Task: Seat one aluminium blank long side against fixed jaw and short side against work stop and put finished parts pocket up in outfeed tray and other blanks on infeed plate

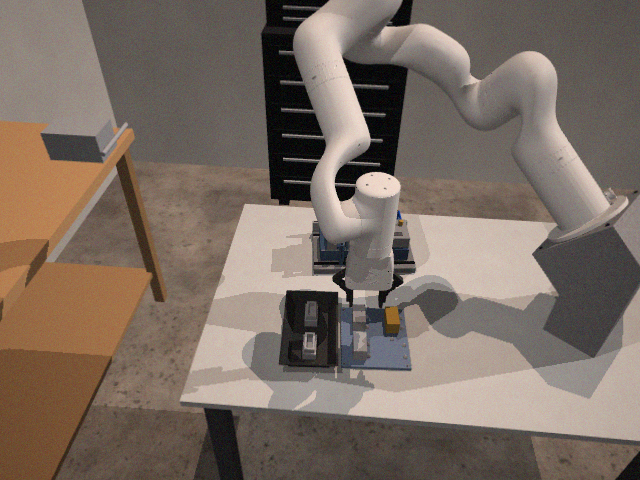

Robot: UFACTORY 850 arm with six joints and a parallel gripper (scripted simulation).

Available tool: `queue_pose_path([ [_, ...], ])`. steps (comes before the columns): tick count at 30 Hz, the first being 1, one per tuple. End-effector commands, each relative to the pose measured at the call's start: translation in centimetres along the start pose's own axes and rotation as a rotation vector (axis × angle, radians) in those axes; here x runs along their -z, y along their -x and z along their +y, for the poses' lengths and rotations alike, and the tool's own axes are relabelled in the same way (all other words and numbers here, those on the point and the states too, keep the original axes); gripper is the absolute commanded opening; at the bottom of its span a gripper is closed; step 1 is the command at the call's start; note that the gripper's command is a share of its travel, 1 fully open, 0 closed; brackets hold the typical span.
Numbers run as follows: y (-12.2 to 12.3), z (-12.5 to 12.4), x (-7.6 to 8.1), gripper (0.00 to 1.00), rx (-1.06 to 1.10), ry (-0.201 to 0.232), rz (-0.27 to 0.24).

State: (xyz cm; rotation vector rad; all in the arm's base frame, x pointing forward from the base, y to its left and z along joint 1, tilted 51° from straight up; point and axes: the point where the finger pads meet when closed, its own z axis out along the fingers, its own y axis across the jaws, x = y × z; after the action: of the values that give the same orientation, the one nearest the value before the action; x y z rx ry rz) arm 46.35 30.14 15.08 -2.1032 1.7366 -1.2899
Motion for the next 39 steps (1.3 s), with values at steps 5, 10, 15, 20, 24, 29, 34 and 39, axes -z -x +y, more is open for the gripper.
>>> queue_pose_path([
  [5, 0.0, -0.1, -0.8, 0.69, 0.000, -0.001, 0.000],
  [10, 0.1, -0.1, -2.2, 0.69, 0.000, -0.001, 0.000],
  [15, 0.1, -0.1, -3.9, 0.69, 0.000, -0.001, 0.000],
  [20, 0.1, -0.2, -5.1, 0.69, 0.000, -0.001, 0.000],
  [24, 0.1, -0.2, -6.7, 0.69, 0.000, -0.001, 0.000],
  [29, 0.1, -0.2, -8.8, 0.69, 0.000, -0.001, 0.000],
  [34, 0.2, -0.3, -10.5, 0.69, 0.000, -0.001, 0.000],
  [39, 0.2, -0.3, -11.4, 0.69, 0.000, -0.001, 0.000],
])
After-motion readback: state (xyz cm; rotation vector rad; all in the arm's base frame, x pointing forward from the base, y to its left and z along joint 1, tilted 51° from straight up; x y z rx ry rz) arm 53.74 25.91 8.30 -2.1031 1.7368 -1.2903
